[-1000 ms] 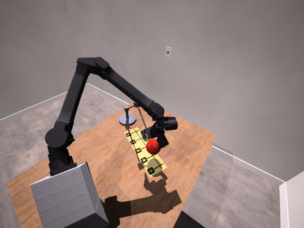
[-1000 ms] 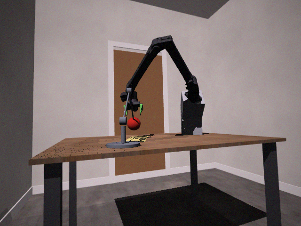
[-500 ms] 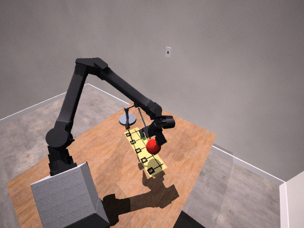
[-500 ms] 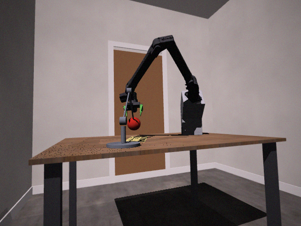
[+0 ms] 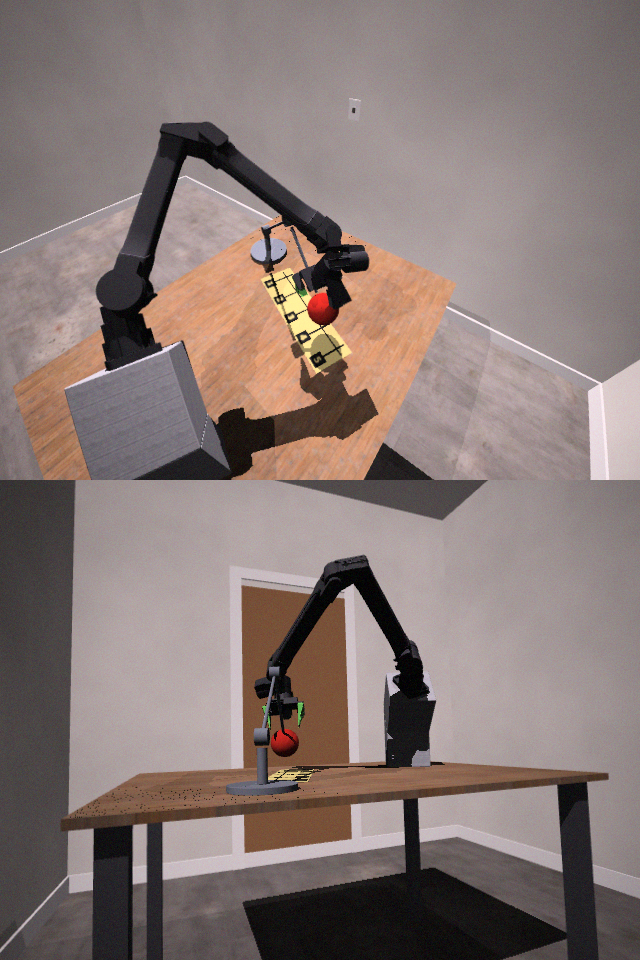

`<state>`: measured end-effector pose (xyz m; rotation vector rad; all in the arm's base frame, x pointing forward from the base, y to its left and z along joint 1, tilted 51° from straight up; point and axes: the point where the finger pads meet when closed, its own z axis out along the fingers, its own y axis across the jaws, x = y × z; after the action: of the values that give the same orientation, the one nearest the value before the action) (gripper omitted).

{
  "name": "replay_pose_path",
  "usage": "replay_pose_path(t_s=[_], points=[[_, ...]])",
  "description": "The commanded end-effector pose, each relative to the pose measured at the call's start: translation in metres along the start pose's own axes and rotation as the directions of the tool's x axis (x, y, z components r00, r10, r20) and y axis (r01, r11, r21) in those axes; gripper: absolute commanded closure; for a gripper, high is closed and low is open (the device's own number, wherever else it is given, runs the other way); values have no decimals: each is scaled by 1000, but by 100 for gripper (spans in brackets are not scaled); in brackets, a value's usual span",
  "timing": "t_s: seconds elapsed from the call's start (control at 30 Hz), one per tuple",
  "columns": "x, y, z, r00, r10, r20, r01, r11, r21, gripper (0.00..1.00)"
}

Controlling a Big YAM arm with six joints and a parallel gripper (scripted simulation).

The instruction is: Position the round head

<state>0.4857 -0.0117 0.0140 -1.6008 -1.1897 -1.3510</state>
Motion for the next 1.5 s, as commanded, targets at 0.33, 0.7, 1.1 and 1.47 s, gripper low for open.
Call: replay_pose_path(t_s=[0.33,0.7,1.1,1.47], points=[[3,3,-3,1000,-8,1,8,1000,-7,0],[2,2,-3,1000,-6,1,6,1000,-7,0],[1,2,-3,1000,-5,0,5,1000,-6,0],[1,2,-3,1000,-5,0,5,1000,-6,0]])
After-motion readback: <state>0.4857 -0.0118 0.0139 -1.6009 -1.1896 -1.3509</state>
